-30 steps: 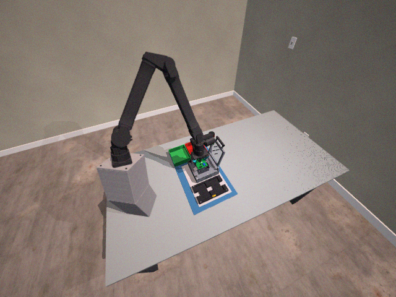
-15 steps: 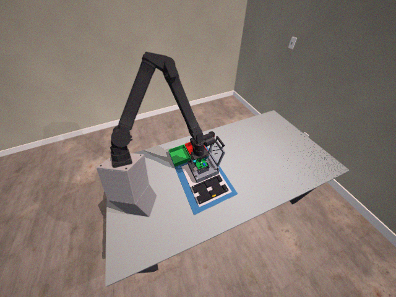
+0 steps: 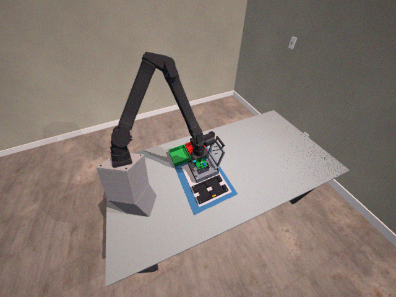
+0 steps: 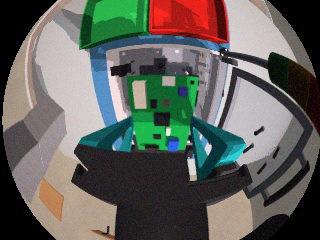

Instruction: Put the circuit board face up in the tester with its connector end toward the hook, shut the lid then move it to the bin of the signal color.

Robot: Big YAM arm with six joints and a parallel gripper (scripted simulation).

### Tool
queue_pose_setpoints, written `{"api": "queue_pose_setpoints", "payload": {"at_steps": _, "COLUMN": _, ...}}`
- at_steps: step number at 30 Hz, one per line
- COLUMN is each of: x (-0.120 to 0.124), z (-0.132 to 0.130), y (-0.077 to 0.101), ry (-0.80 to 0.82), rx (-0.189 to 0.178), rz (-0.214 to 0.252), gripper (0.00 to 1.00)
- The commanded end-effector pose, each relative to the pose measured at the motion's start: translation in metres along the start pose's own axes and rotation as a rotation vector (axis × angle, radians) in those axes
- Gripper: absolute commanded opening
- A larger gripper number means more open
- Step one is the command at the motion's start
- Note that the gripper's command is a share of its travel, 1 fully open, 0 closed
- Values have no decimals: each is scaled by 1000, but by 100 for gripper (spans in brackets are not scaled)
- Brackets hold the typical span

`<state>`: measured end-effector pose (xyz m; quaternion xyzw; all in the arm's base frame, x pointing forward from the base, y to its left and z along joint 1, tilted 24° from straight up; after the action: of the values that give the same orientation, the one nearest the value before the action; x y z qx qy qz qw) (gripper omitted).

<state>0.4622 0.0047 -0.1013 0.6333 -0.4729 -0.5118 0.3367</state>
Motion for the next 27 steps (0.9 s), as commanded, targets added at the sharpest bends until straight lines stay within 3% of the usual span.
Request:
{"api": "queue_pose_setpoints", "payload": {"at_steps": 1, "x": -4, "z": -15, "y": 13, "ry": 3, "rx": 28, "rz": 2, "gripper": 72}}
{"api": "queue_pose_setpoints", "payload": {"at_steps": 27, "x": -3, "z": -17, "y": 14, "ry": 4, "rx": 32, "rz": 2, "gripper": 72}}
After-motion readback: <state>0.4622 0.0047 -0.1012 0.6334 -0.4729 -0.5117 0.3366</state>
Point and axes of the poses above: the point where the finger pads meet when closed, its own y axis back along the fingers, its own z axis across the jaws, x = y × z, the point moved 5 cm from there along y, back along the fingers, and after that the axes turned 5 degrees about y, right-handed, at the moved point
